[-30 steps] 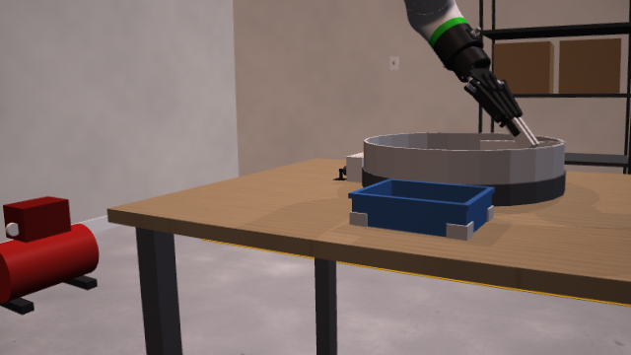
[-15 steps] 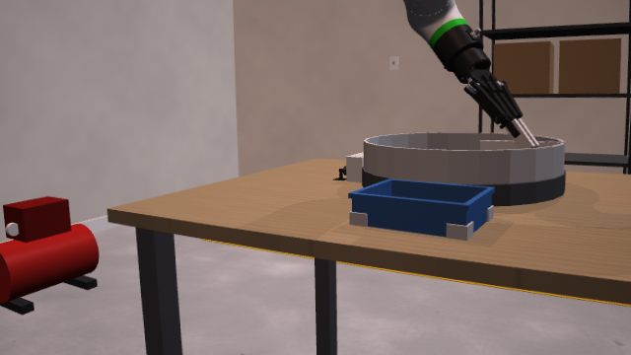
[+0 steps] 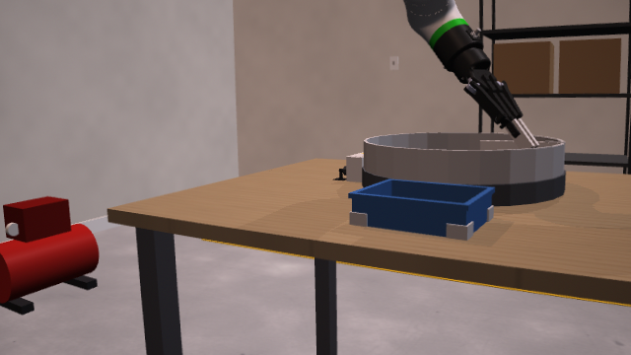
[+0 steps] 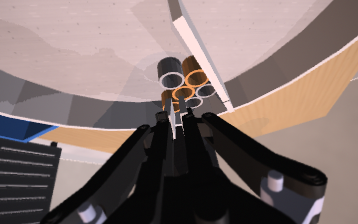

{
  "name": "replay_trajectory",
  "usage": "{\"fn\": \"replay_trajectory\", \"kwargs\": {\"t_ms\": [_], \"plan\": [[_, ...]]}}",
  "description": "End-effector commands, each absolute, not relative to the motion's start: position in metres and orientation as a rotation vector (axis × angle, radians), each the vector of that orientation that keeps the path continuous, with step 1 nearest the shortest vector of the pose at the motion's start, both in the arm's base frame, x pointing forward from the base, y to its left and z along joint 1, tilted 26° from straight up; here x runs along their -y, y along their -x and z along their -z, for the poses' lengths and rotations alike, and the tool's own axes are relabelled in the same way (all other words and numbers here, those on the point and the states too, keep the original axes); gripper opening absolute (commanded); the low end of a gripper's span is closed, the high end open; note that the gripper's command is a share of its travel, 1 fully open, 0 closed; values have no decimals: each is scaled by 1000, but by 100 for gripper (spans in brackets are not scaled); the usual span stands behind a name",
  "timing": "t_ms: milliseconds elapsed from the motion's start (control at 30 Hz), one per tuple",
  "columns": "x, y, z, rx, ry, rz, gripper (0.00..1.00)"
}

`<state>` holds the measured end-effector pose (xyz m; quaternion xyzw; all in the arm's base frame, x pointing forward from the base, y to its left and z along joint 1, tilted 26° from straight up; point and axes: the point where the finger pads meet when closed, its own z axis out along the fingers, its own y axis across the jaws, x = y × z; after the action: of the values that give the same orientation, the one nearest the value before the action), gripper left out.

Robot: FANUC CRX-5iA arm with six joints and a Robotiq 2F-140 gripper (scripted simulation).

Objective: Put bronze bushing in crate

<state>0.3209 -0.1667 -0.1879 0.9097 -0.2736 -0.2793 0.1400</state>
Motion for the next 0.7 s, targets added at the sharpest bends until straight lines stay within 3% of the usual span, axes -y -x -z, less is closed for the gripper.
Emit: {"fn": "replay_trajectory", "kwargs": {"t_ms": [0,667], "plan": [[167,-321,188,790,-2628,807,6],[171,-321,197,790,-2628,807,6]]}}
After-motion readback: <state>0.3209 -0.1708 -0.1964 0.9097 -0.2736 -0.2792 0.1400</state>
